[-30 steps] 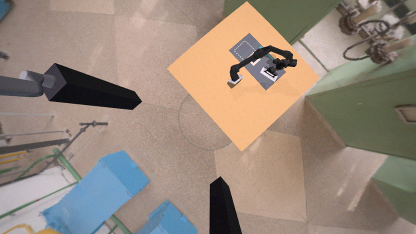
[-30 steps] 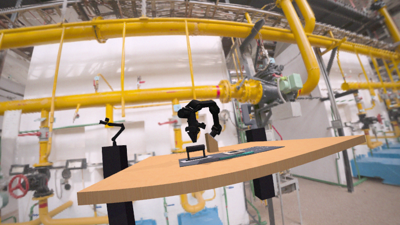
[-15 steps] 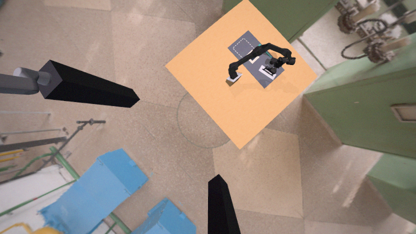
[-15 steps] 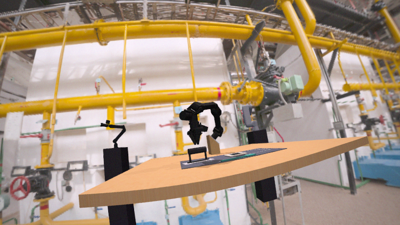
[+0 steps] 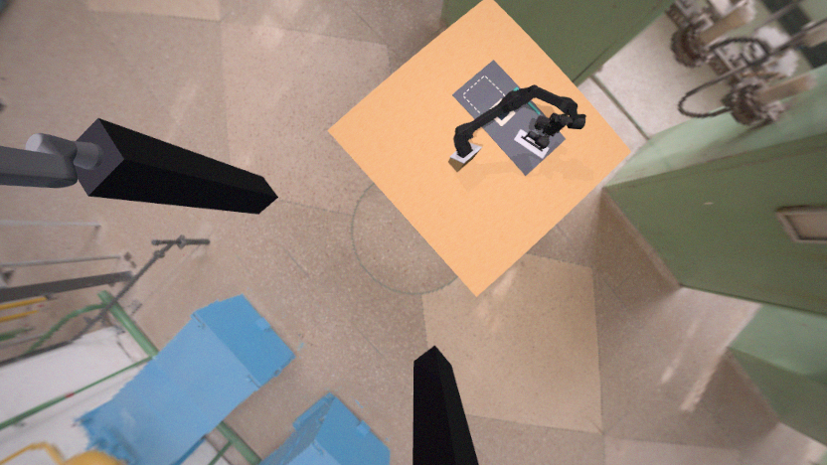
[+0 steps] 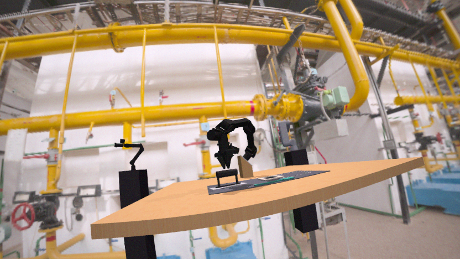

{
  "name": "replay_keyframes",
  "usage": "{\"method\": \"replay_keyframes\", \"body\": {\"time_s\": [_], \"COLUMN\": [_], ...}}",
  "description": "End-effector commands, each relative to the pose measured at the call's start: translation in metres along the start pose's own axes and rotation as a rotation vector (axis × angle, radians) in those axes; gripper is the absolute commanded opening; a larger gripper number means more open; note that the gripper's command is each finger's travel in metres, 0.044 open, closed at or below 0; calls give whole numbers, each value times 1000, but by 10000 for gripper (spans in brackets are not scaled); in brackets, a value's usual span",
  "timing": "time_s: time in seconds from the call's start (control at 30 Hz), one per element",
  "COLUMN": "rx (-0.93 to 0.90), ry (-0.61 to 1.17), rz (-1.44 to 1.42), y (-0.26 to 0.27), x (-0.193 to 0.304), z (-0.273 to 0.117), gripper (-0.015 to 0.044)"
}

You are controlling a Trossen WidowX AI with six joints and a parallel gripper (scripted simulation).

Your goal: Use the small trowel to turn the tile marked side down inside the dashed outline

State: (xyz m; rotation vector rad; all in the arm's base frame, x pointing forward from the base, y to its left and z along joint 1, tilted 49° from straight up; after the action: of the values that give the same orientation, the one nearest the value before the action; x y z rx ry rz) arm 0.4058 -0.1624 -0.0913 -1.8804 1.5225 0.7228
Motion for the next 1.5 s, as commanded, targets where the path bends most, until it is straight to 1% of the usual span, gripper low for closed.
{"method": "replay_keyframes", "body": {"time_s": [0.0,0.63,0.8,0.83,1.47], "rx": [6,6,6,6,6], "ry": [-2,-4,-4,-4,-4], "rz": [6,6,6,6,6], "y": [0,0,0,0,0], "x": [1,1,1,1,1], "z": [5,33,33,33,33], "gripper": [270,270,139,132,130]}}
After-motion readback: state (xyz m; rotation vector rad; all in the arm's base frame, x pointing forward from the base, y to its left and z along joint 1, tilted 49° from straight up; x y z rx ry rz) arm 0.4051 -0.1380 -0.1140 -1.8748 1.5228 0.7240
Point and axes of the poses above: the point midway between the two fingers, 35 mm back from their tips, its own z axis out along the fingers, its own y axis across the jaws, x = y × z, the point moved 8 cm from there along -z, back along the fingers, and after that the axes turned 9 degrees about z, right-handed, at the moved point
